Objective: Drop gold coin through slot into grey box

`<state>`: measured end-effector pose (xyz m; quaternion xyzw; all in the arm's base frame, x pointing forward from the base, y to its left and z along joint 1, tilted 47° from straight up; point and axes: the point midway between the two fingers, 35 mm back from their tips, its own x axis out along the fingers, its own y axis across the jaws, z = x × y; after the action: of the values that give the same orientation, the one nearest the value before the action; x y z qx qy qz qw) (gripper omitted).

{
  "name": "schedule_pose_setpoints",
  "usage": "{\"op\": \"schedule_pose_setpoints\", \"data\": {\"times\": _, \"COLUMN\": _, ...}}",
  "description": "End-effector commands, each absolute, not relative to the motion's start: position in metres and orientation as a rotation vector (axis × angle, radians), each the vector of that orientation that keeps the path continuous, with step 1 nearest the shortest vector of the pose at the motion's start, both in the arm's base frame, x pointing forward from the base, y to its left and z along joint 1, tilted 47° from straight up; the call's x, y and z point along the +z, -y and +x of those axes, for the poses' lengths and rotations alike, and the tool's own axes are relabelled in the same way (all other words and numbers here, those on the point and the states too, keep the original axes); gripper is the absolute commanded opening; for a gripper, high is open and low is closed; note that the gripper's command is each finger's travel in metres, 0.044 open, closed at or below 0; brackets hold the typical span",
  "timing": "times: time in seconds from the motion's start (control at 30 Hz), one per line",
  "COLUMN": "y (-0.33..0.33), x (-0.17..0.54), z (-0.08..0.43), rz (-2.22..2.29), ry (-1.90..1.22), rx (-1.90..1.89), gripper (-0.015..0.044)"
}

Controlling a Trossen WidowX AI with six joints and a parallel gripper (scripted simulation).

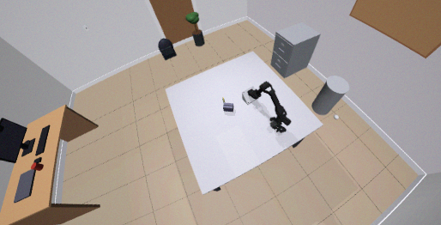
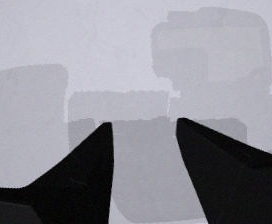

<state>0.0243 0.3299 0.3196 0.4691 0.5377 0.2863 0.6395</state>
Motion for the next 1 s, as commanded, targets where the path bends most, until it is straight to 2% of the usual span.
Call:
{"op": "schedule_pose_setpoints", "data": {"times": 0.0, "y": -0.334, "x": 0.312, "z": 0.078, "rz": 1.027, "ry": -1.117, "rx": 0.57, "gripper": 0.0161}}
{"op": "schedule_pose_setpoints", "data": {"times": 0.27, "y": -0.309, "x": 0.275, "z": 0.2, "rz": 0.925, "ry": -0.969, "rx": 0.299, "gripper": 0.0161}}
{"op": "schedule_pose_setpoints", "data": {"times": 0.53, "y": -0.238, "x": 0.204, "z": 0.3, "rz": 0.861, "ry": -1.049, "rx": -0.07, "gripper": 0.0161}}
{"op": "schedule_pose_setpoints", "data": {"times": 0.77, "y": -0.142, "x": 0.136, "z": 0.351, "rz": 0.917, "ry": -1.218, "rx": -0.407, "gripper": 0.0161}}
{"op": "schedule_pose_setpoints", "data": {"times": 0.97, "y": -0.053, "x": 0.078, "z": 0.361, "rz": 1.052, "ry": -1.416, "rx": -0.665, "gripper": 0.0161}}
